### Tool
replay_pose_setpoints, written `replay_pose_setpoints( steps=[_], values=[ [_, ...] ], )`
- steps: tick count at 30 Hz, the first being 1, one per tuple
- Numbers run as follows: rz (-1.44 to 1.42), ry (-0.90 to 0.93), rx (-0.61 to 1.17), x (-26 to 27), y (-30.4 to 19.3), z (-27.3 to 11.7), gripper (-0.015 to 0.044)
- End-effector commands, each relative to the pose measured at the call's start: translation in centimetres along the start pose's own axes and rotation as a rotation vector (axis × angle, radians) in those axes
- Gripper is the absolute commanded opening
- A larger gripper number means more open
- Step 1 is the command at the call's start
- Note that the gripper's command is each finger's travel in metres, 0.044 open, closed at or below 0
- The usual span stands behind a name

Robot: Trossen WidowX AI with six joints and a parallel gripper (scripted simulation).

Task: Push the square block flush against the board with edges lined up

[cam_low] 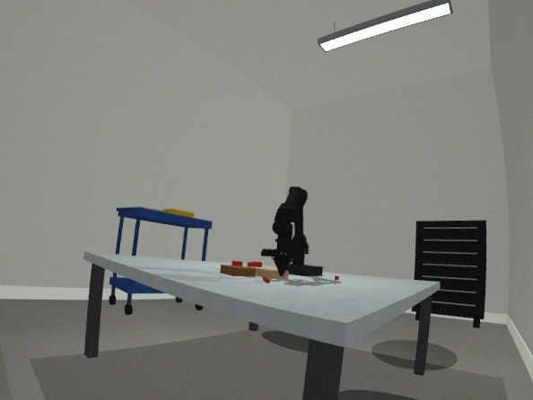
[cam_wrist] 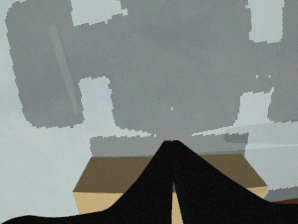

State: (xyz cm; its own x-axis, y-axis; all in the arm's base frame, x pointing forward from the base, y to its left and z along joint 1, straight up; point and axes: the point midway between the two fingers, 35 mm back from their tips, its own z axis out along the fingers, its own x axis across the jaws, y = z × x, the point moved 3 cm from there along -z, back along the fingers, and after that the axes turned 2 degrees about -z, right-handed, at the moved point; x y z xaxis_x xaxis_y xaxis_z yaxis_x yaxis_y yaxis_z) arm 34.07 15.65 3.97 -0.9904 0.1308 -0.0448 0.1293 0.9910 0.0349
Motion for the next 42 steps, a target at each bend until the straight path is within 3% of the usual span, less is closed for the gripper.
replay_pose_setpoints(
  steps=[1, 37, 42],
  values=[
    [0.004, 0.012, 0.015, 0.3, -0.7, 0.4, 0.0000],
    [0.004, 0.011, 0.009, -0.2, 4.8, 0.3, 0.0000],
    [0.004, 0.010, 0.008, -0.5, 4.7, -4.9, 0.0000]
  ],
)
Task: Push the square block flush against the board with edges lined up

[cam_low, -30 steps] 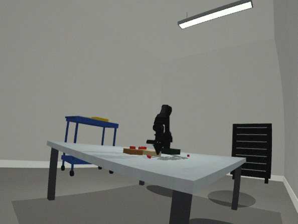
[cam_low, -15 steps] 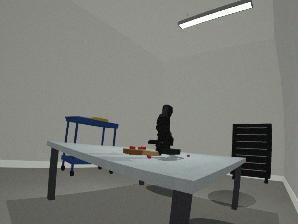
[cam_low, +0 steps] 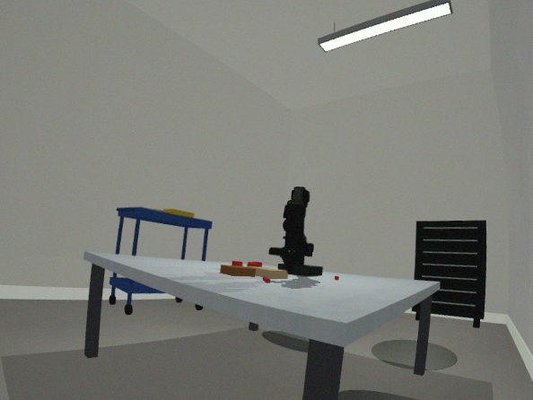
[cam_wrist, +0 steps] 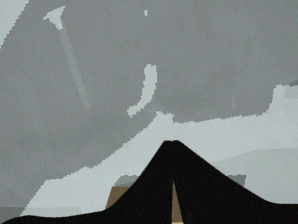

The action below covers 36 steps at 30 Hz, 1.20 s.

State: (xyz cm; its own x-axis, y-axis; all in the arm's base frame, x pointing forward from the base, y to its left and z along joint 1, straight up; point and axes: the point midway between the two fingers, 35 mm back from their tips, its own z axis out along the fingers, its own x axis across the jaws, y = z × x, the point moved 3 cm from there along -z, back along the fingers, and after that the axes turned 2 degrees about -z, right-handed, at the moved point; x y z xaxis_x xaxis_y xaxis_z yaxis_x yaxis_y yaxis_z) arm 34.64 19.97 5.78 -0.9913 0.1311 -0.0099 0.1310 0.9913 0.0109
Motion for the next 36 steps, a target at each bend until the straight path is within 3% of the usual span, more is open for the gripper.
replay_pose_setpoints(
  steps=[1, 7, 13, 21, 25, 29, 36],
  values=[
    [0.003, -0.024, -0.015, -0.3, 0.2, -3.5, 0.0000],
    [0.000, -0.030, -0.021, -0.8, -0.9, -3.3, 0.0000],
    [-0.002, -0.030, -0.005, -2.4, -11.7, -3.5, 0.0000],
    [-0.005, -0.024, 0.011, 0.5, -23.9, -3.2, 0.0000],
    [-0.005, -0.023, 0.011, 0.5, -24.1, -2.9, 0.0000],
    [-0.005, -0.023, 0.011, 0.5, -24.2, 2.0, 0.0000],
    [-0.005, -0.023, 0.011, 0.5, -24.1, 2.3, 0.0000]
  ],
)
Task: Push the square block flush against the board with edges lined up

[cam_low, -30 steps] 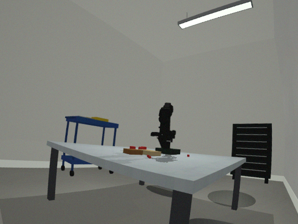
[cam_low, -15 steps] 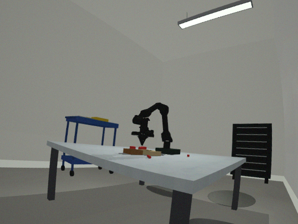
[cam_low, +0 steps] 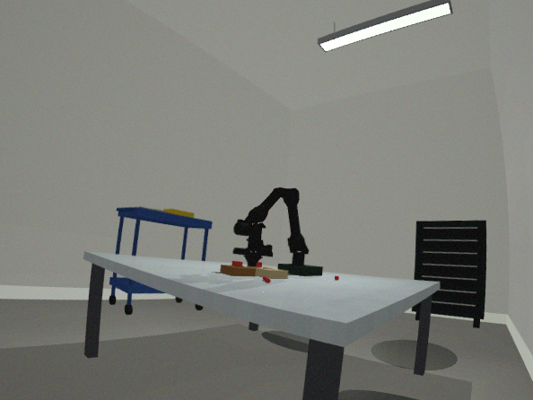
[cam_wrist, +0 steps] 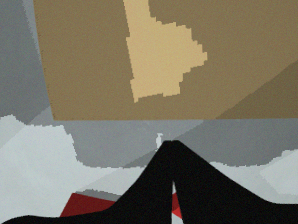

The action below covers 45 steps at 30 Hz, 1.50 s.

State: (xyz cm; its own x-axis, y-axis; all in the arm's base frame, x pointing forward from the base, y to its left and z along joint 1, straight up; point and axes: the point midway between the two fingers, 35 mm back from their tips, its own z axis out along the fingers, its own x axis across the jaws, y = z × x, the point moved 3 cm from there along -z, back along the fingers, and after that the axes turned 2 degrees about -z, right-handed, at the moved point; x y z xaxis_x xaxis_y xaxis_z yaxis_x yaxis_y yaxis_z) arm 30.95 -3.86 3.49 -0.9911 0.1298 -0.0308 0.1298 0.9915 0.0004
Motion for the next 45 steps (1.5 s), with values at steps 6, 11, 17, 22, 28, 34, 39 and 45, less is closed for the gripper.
replay_pose_setpoints(
  steps=[6, 11, 17, 22, 28, 34, 39, 45],
  values=[
    [-0.003, -0.002, 0.000, -0.1, 0.6, 0.3, 0.0000],
    [-0.003, -0.002, -0.001, -0.2, 1.3, 0.3, 0.0000],
    [-0.003, -0.002, -0.002, -0.2, 2.0, 0.3, 0.0000],
    [-0.003, -0.002, -0.002, -0.2, 2.5, 0.3, 0.0000],
    [-0.003, -0.002, -0.001, -0.2, 1.8, 0.3, 0.0000],
    [-0.003, -0.002, 0.000, -0.3, 0.8, 0.3, 0.0000],
    [-0.003, -0.002, 0.000, -0.3, 0.0, 0.3, 0.0000],
    [-0.003, -0.002, 0.002, -0.2, -1.0, 0.3, 0.0000]
  ],
)
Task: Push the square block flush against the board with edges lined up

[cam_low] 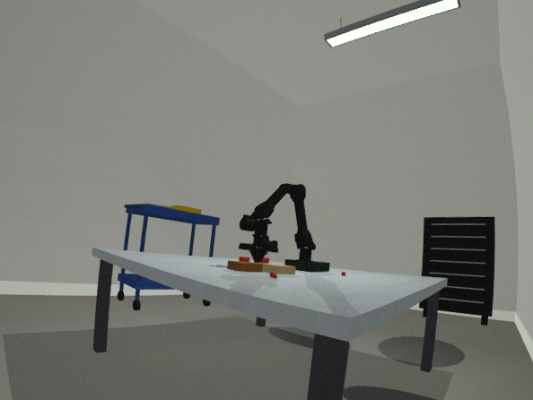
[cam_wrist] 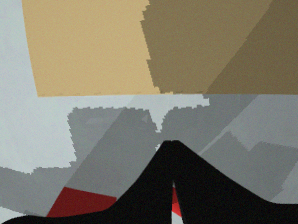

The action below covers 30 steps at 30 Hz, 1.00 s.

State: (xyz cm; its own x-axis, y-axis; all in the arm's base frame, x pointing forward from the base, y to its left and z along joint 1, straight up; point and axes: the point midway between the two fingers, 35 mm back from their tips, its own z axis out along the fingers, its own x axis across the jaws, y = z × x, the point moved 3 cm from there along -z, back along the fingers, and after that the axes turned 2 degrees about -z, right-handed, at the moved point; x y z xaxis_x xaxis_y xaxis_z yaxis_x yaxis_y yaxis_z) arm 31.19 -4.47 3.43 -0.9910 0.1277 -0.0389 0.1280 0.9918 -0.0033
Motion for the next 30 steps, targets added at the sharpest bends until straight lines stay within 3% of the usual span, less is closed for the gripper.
replay_pose_setpoints(
  steps=[1, 9, 15, 21, 30],
  values=[
    [-0.001, 0.006, -0.002, 0.1, -0.6, 0.2, 0.0000],
    [-0.001, 0.006, -0.001, 0.2, -1.9, 0.2, 0.0000],
    [-0.001, 0.005, -0.001, 0.0, -1.5, -5.3, 0.0000],
    [0.021, 0.005, -0.001, 0.1, -1.3, -5.3, 0.0000],
    [0.323, 0.007, -0.003, 1.0, 1.7, -5.4, 0.0000]
  ],
)
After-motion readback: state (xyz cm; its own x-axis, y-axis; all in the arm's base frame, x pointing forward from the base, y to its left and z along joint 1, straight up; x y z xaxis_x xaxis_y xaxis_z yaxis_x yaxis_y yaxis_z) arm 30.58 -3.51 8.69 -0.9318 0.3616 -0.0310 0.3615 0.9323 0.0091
